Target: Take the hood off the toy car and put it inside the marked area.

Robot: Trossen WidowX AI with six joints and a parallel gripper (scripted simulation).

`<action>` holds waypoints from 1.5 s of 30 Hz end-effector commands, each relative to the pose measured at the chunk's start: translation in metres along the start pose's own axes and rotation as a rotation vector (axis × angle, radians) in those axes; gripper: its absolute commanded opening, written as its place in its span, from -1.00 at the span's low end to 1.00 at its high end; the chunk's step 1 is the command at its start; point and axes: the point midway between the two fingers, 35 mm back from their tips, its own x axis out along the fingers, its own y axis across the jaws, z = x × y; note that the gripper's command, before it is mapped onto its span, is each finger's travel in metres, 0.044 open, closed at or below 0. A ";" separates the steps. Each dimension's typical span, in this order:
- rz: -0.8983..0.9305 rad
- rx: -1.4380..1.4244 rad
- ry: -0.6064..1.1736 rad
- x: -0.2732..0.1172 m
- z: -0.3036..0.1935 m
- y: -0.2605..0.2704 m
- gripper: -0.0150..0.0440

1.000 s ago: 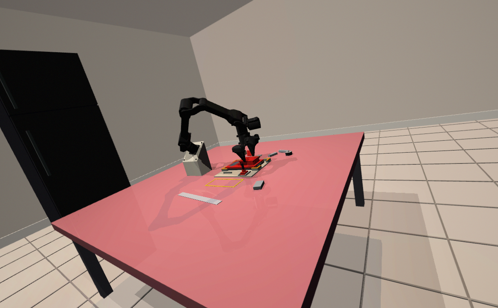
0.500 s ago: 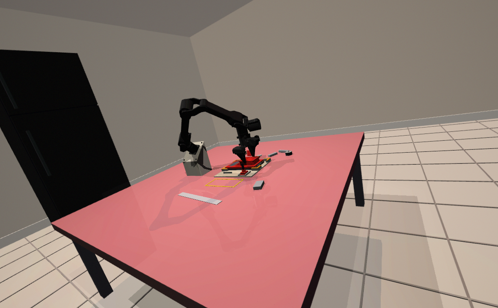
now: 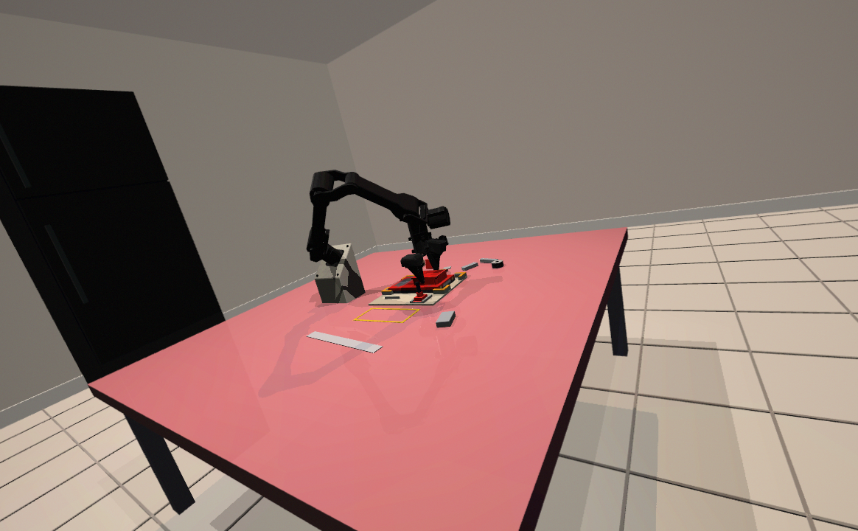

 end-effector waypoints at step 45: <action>0.002 0.000 -0.001 -0.021 0.001 0.001 -0.49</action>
